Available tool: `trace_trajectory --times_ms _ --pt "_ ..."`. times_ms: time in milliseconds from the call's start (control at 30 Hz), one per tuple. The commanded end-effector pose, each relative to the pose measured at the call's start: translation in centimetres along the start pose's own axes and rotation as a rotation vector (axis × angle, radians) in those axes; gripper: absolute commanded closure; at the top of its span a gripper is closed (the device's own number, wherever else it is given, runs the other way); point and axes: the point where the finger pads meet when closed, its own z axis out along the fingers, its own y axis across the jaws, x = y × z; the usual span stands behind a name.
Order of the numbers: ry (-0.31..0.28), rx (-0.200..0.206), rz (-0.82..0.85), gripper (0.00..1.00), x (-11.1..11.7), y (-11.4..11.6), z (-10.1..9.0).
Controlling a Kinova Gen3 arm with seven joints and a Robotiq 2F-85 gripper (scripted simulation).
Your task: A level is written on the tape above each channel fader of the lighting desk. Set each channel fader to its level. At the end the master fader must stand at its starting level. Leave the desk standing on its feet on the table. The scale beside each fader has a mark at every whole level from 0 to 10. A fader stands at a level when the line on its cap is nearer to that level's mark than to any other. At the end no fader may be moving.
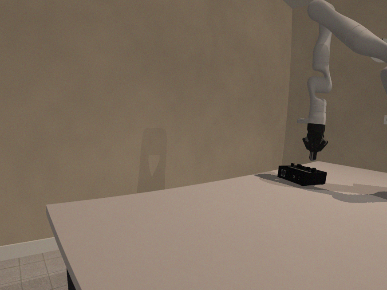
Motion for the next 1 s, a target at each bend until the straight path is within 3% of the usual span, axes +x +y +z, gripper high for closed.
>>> trace_trajectory --times_ms 0,333,667,967 --pt "-0.002 -0.004 -0.002 1.0 0.0 0.1 -0.1" --pt "-0.001 -0.005 -0.002 1.0 0.1 0.4 -0.1" --pt "0.005 -0.006 -0.002 1.0 0.6 7.4 0.3" --pt "-0.002 -0.004 -0.002 1.0 0.6 8.9 0.3"
